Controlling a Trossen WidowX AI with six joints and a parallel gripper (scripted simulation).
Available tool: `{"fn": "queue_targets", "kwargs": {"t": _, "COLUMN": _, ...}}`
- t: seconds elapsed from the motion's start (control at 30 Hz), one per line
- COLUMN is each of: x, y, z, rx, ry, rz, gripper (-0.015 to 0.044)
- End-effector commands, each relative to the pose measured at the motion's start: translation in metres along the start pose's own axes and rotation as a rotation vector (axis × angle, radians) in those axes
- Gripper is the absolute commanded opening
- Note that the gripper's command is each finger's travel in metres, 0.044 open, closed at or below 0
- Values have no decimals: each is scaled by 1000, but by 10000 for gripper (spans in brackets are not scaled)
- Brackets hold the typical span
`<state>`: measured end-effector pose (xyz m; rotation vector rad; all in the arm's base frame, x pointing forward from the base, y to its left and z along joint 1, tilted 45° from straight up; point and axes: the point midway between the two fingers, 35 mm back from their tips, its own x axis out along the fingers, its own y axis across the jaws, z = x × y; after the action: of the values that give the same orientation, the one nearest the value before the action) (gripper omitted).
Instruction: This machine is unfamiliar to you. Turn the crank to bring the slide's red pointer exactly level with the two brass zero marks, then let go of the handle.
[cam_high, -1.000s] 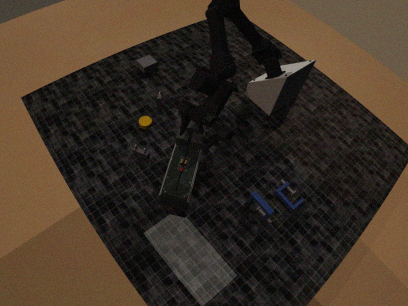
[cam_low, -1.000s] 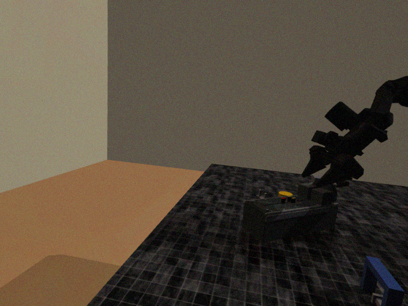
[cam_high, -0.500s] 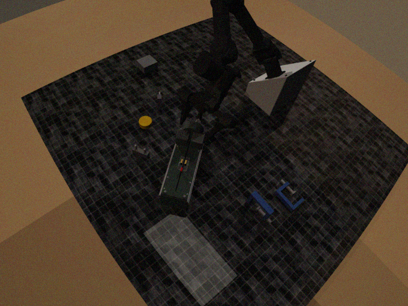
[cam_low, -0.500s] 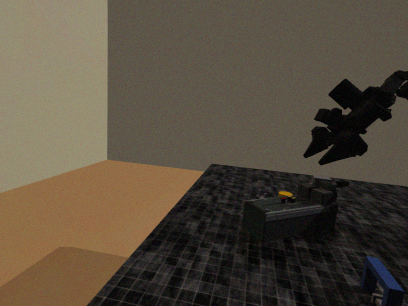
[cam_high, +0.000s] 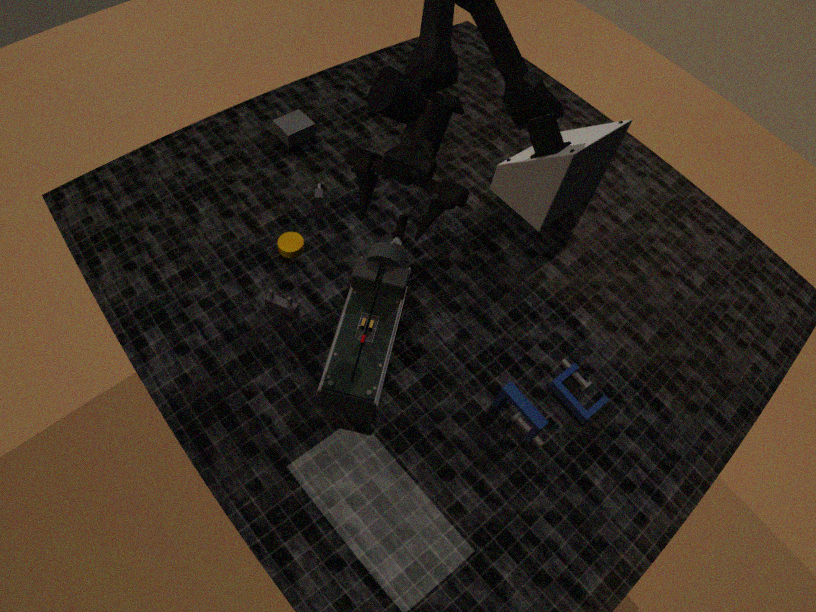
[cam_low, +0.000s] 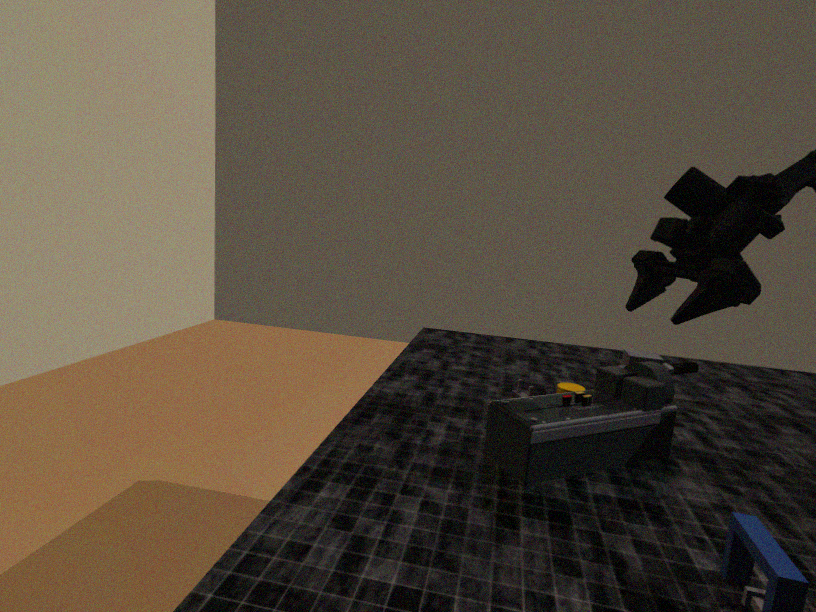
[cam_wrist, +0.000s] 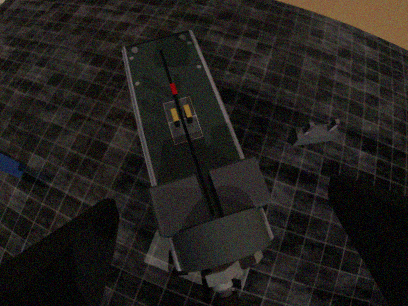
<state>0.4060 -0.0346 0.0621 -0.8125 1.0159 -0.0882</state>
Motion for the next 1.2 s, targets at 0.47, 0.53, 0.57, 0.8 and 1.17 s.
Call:
{"fn": "queue_targets", "kwargs": {"t": 0.47, "x": -37, "y": -7, "z": -50, "rx": -157, "ry": -45, "rz": 143, "gripper": 440}}
{"fn": "queue_targets", "kwargs": {"t": 0.53, "x": -29, "y": -7, "z": -56, "rx": -157, "ry": -44, "rz": 143, "gripper": 440}}
{"fn": "queue_targets", "kwargs": {"t": 0.57, "x": -25, "y": -7, "z": -60, "rx": -157, "ry": -44, "rz": 143, "gripper": 440}}
{"fn": "queue_targets", "kwargs": {"t": 0.8, "x": -8, "y": -7, "z": -77, "rx": -158, "ry": -44, "rz": 141, "gripper": 440}}
{"fn": "queue_targets", "kwargs": {"t": 1.17, "x": 6, "y": -7, "z": -88, "rx": -158, "ry": -43, "rz": 142, "gripper": 440}}
